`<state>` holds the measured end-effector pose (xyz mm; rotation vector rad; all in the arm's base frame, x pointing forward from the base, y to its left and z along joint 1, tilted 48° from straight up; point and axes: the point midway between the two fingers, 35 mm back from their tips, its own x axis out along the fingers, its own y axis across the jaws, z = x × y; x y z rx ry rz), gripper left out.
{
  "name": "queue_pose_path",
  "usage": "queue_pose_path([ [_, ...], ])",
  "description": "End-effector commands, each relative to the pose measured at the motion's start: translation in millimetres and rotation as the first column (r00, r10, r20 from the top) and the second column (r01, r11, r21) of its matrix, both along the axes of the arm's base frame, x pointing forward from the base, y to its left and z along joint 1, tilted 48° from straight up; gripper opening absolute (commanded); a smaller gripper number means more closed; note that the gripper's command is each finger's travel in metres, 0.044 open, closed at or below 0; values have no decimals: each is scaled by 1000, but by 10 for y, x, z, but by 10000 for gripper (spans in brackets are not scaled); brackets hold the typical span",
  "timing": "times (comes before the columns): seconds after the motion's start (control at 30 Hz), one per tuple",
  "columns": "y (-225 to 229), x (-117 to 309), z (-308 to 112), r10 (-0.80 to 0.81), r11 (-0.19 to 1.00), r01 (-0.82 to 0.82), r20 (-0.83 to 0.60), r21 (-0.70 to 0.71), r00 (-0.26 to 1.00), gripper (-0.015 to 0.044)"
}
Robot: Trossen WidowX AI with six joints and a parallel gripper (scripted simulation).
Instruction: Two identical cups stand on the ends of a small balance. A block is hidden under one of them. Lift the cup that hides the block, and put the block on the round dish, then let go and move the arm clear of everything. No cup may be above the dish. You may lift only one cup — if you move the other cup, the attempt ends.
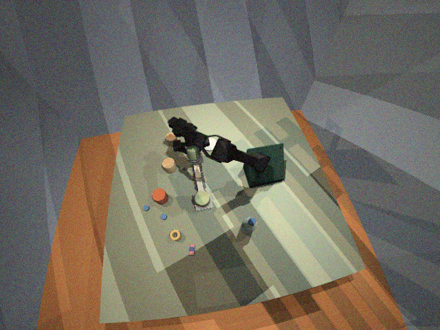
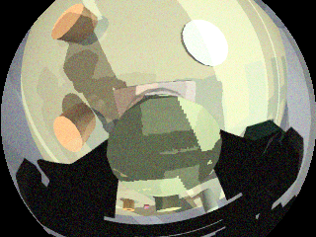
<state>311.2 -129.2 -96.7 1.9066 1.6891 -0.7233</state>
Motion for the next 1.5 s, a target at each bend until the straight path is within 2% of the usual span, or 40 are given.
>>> queue_pose_path([
  [0.0,-120,3,39,0,1000,1,10,-24,1000,0],
  [1.47,-508,-101,445,1,1000,-1,9,-22,1000,0],
])
